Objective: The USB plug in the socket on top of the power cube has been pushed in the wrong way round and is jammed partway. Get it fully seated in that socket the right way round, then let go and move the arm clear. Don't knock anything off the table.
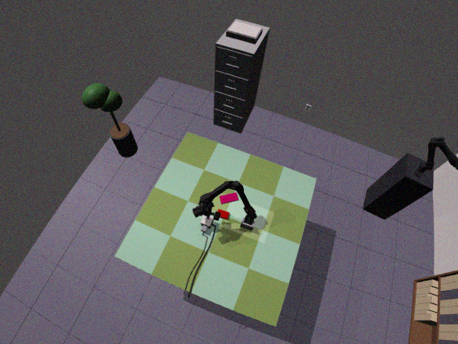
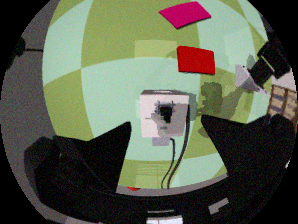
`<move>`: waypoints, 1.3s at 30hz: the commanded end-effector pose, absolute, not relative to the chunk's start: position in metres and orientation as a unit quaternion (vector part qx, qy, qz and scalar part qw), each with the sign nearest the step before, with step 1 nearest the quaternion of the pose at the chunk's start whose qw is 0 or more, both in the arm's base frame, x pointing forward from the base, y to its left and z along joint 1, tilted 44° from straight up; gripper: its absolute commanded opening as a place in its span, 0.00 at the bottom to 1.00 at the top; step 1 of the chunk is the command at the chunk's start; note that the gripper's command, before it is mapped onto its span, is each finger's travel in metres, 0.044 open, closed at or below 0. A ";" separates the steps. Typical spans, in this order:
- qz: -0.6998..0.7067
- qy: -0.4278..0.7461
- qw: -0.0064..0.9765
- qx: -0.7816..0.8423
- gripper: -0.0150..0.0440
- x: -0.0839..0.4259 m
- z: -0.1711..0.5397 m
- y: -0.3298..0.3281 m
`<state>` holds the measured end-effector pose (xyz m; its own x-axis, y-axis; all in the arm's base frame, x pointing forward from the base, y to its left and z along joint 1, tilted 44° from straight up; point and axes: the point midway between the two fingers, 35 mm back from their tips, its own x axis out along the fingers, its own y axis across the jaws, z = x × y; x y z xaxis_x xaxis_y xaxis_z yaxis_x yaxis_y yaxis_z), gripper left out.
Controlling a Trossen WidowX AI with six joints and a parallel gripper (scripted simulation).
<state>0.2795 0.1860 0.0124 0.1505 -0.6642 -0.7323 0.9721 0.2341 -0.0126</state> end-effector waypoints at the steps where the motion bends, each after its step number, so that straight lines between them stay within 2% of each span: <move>1: -0.569 0.316 0.720 0.239 1.00 0.280 0.010 0.182; 5: -0.569 0.316 0.720 0.239 1.00 0.281 0.009 0.181; 21: -0.570 0.317 0.718 0.242 0.29 0.280 0.010 0.183; 24: -0.570 0.317 0.718 0.242 0.25 0.280 0.010 0.183; 39: -0.570 0.317 0.718 0.242 0.25 0.280 0.010 0.183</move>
